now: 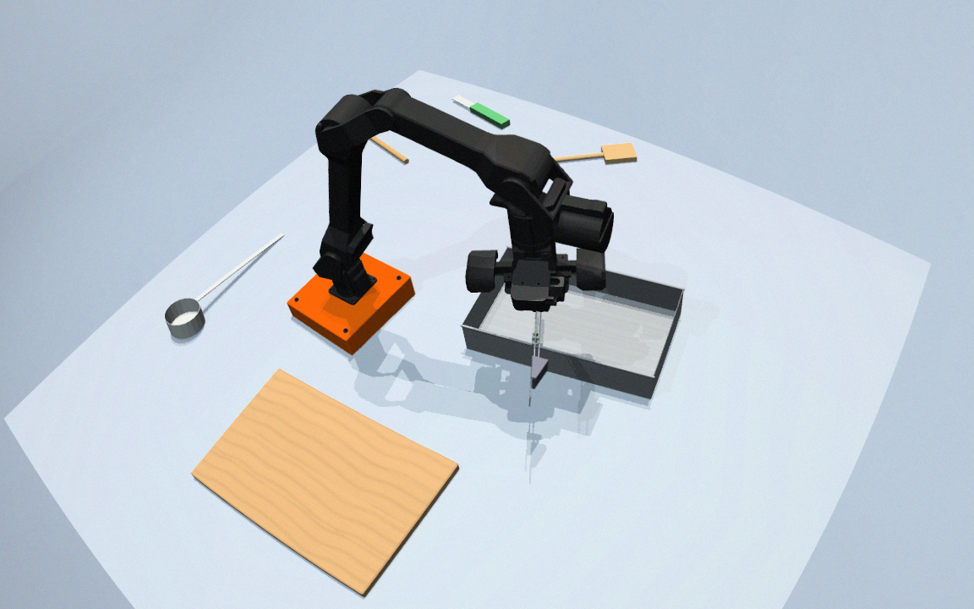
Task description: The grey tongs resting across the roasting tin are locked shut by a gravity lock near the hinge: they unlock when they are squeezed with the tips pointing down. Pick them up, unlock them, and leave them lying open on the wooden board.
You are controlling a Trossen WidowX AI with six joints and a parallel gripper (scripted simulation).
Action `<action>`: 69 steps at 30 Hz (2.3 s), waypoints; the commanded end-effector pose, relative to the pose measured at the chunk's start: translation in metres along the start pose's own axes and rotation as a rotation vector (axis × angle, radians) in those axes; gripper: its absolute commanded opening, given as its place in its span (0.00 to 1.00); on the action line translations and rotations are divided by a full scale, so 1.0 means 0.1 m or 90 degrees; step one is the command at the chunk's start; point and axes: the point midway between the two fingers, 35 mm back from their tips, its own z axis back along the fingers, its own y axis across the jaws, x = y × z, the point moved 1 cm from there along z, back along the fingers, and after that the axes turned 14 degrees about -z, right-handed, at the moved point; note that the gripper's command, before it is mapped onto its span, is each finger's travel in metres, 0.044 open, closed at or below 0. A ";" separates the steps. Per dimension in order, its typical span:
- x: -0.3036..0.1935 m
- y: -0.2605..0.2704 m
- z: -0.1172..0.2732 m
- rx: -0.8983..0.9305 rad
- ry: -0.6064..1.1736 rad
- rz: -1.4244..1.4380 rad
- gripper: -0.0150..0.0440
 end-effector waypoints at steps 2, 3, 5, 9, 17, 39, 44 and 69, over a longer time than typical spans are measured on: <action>0.35 -0.03 0.02 0.000 -0.007 0.051 0.00; 0.41 -0.04 0.02 0.001 -0.007 0.061 0.00; 0.53 -0.06 0.03 0.000 -0.008 0.082 0.00; 0.77 -0.11 0.03 0.000 -0.011 0.122 0.00; 1.25 -0.27 0.05 -0.003 -0.015 0.203 0.00; 1.88 -0.63 0.07 -0.008 -0.019 0.316 0.00; 2.12 -0.81 0.08 -0.008 -0.020 0.360 0.00; 3.07 -2.04 0.14 -0.025 -0.021 0.593 0.00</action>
